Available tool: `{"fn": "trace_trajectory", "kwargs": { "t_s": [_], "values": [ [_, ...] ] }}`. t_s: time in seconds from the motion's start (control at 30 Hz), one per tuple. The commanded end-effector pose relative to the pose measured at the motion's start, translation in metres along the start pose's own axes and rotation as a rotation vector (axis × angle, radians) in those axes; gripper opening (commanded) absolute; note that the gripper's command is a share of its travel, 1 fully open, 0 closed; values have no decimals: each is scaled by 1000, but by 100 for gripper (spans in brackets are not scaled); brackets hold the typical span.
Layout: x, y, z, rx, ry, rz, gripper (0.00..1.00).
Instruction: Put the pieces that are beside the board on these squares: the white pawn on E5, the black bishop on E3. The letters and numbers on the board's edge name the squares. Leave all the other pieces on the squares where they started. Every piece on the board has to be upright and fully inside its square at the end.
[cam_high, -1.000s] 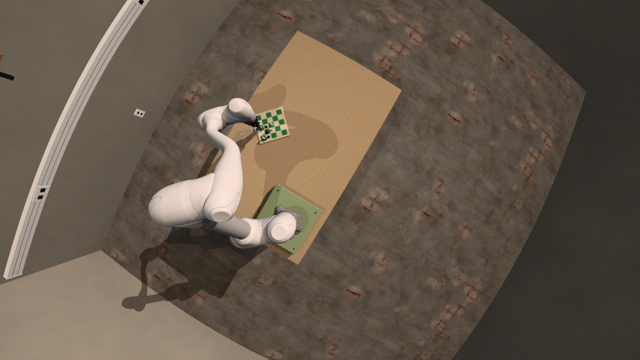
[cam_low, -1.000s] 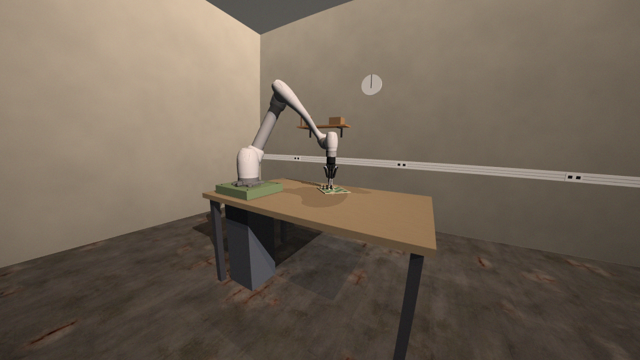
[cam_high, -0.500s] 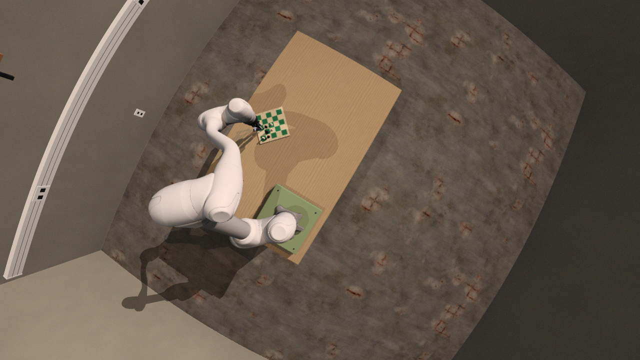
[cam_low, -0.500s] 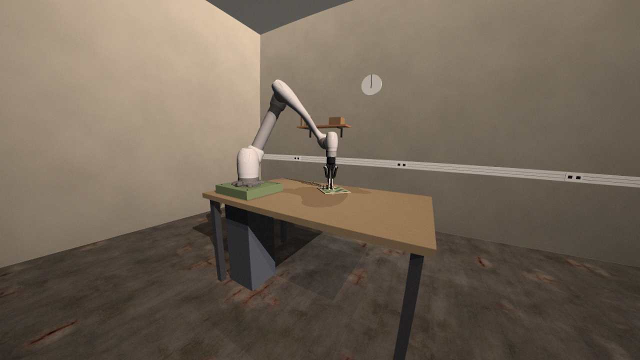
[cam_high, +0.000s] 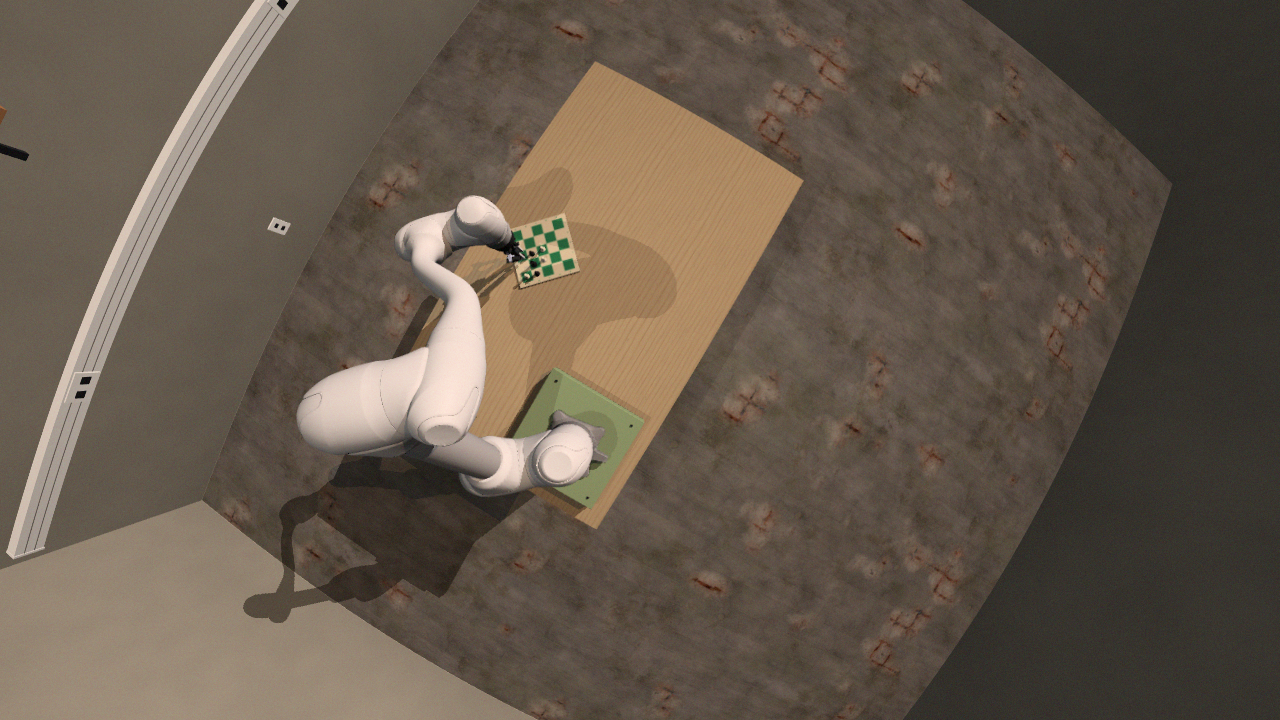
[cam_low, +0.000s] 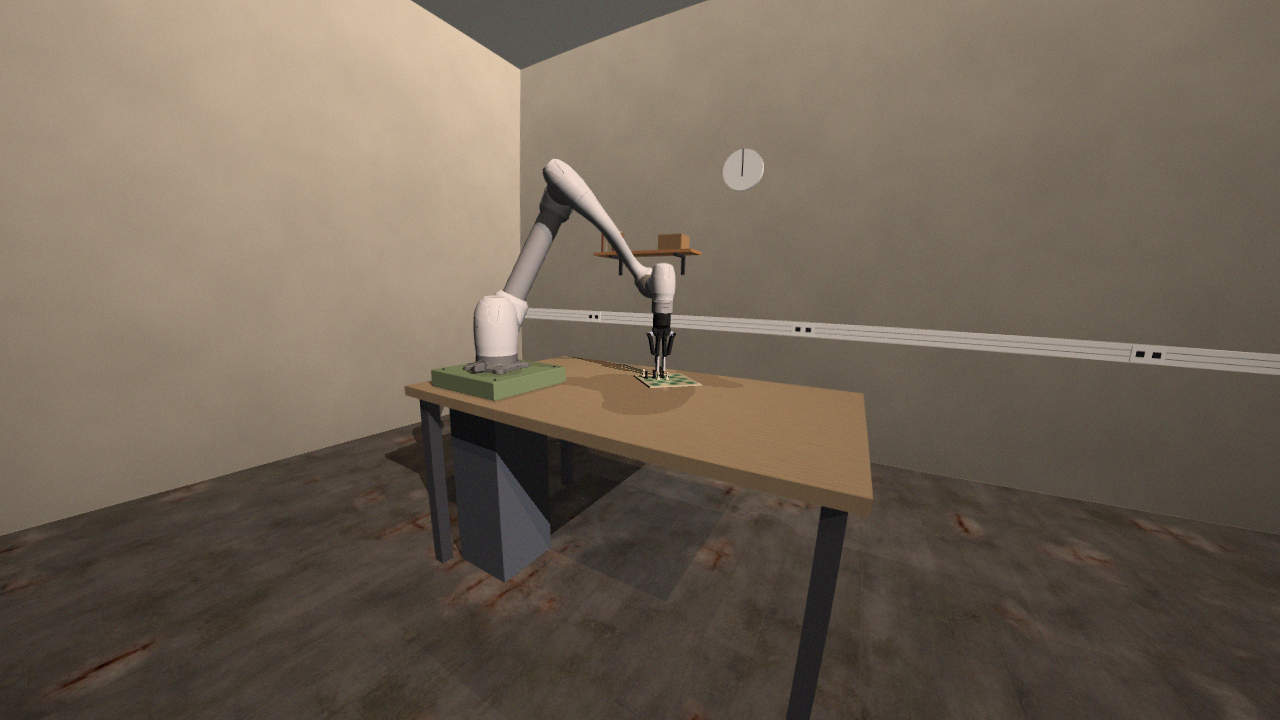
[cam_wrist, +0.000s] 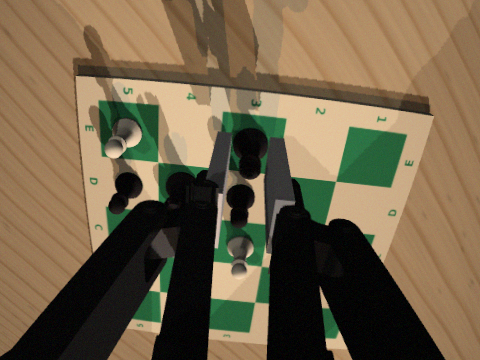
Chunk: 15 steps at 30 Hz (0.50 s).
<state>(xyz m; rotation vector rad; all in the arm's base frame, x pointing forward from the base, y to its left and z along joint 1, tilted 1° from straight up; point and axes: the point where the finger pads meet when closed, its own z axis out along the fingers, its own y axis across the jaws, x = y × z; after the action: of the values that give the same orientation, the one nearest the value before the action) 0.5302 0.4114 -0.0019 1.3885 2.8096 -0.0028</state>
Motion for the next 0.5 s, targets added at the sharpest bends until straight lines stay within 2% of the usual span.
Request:
{"fn": "trace_trajectory", "kwargs": {
  "t_s": [0.0, 0.37, 0.47],
  "values": [
    [1, -1, -11, 1, -1, -1, 22],
    [1, -1, -68, 1, -1, -1, 22],
    [1, -1, -72, 1, -1, -1, 22]
  ]
}}
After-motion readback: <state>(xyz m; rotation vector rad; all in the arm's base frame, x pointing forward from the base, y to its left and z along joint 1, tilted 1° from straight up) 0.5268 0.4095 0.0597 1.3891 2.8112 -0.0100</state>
